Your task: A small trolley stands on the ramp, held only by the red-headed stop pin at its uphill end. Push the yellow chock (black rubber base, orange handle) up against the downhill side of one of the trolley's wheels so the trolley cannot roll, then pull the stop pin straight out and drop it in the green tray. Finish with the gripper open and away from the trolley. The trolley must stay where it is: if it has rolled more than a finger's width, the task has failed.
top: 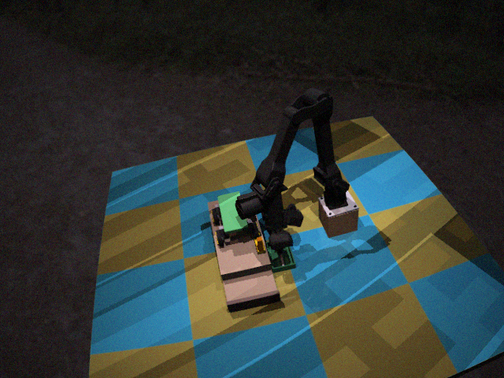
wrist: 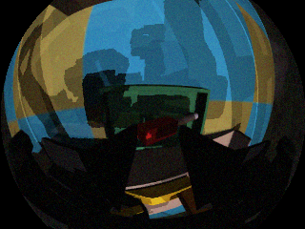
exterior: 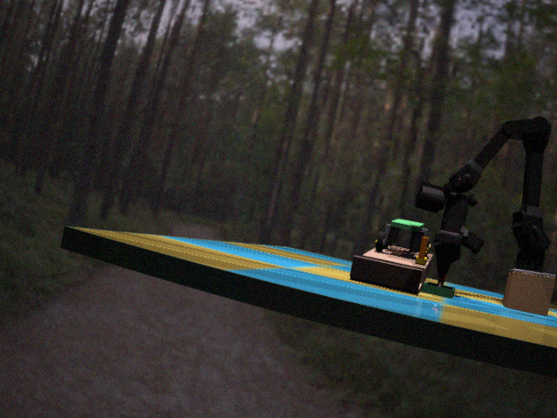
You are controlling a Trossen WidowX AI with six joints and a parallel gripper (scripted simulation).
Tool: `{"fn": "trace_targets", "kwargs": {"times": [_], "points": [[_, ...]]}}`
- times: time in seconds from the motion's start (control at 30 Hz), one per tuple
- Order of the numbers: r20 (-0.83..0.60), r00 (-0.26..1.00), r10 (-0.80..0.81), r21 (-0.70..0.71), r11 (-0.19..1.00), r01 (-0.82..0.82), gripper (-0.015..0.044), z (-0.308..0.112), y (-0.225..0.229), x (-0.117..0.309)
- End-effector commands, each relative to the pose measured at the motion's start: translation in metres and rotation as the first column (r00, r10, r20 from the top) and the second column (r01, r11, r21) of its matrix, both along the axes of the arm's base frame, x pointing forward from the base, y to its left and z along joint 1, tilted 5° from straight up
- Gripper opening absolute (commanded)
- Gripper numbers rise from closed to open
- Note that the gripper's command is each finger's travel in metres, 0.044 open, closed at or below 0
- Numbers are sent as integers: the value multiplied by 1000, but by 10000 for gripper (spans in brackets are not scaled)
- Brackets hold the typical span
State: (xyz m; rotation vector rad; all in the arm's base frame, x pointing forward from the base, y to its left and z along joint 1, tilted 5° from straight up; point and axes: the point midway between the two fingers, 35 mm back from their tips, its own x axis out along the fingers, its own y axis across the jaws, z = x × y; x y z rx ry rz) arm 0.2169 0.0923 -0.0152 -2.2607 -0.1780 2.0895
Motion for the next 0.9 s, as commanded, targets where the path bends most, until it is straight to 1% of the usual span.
{"fn": "trace_targets", "kwargs": {"times": [0.0,0.47,0.63,0.67,0.87], "points": [[-1,1000,4,4,1000,-4,190,-2,-1,0],[-1,1000,4,3,1000,-4,190,-8,-8,0],[1,1000,0,0,1000,0,321,-7,-8,1],[1,1000,0,0,1000,0,340,-7,-8,1],[1,1000,0,0,1000,0,340,-6,-8,1]]}}
